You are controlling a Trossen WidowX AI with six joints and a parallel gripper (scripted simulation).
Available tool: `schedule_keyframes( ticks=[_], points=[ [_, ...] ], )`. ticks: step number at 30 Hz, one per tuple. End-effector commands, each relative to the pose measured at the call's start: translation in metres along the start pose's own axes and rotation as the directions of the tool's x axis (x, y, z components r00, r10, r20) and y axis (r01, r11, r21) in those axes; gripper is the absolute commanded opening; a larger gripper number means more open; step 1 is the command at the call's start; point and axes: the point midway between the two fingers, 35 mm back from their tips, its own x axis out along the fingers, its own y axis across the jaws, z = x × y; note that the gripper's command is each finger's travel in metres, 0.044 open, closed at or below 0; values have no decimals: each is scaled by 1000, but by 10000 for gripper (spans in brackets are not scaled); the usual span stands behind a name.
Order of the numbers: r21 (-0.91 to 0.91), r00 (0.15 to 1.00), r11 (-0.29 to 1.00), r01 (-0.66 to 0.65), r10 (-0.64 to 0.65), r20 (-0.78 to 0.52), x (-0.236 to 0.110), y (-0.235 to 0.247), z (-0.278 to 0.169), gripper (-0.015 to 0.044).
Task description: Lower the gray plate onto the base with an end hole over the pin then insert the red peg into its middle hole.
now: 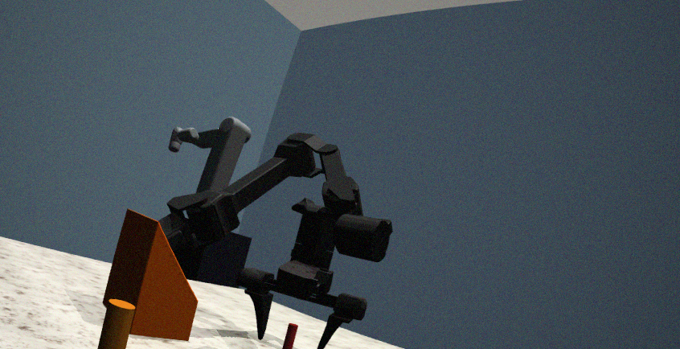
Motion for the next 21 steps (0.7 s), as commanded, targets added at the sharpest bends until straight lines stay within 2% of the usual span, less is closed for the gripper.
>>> schedule_keyframes(
  ticks=[1,12,15,21],
  points=[
    [7,1000,1000,2,-2,2,2,-1,0,309],
    [7,1000,1000,2,-2,2,2,-1,0,20],
    [7,1000,1000,2,-2,2,2,-1,0,0],
    [7,1000,1000,2,-2,2,2,-1,0,0]
  ],
)
